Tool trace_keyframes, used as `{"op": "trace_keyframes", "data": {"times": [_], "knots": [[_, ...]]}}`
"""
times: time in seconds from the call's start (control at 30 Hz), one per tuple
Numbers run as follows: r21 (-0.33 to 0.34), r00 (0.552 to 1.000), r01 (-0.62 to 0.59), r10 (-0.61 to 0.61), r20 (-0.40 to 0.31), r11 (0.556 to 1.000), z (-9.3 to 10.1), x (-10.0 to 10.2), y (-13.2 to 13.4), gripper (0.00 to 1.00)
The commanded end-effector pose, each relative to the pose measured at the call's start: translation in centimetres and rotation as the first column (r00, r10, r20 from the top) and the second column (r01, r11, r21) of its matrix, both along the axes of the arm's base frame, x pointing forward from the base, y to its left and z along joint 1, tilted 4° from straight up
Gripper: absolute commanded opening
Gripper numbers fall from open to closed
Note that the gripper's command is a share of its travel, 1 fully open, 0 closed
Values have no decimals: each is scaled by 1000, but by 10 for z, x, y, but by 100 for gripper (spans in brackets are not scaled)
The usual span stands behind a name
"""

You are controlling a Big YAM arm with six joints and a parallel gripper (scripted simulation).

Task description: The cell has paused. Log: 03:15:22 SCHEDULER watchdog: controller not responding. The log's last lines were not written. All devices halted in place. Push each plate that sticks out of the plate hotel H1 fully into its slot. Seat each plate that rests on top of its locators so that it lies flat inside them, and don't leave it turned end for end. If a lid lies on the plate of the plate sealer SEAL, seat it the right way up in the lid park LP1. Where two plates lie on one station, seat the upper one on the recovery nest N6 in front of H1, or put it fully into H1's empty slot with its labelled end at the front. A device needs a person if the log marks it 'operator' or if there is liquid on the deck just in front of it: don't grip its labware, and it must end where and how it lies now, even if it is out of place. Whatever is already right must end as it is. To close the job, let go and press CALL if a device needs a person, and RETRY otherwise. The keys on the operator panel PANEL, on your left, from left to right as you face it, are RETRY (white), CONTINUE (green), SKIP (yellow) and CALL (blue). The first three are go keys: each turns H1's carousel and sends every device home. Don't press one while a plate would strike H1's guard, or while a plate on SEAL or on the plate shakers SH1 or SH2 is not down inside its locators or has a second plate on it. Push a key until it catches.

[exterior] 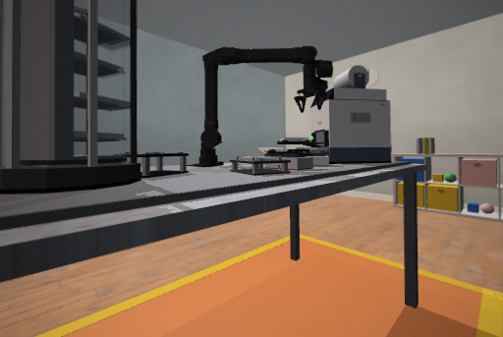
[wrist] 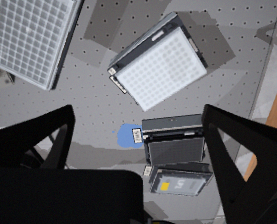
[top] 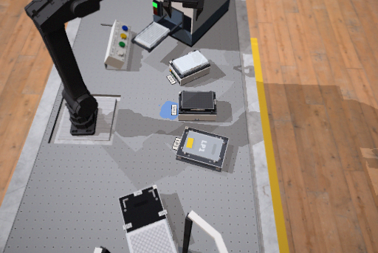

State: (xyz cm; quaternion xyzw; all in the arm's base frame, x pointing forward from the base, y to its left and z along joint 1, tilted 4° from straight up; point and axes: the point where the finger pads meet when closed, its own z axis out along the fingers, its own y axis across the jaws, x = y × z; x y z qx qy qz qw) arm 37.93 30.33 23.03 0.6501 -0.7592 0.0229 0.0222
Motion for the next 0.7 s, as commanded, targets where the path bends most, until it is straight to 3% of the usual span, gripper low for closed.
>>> {"op": "trace_keyframes", "data": {"times": [0.0,0.3,0.67], "knots": [[10,992,-128,128,5,992,8,11,7,100],[11,958,-287,287,-4,958,7,11,7,100],[14,854,-520,520,-18,854,7,11,7,100]]}}
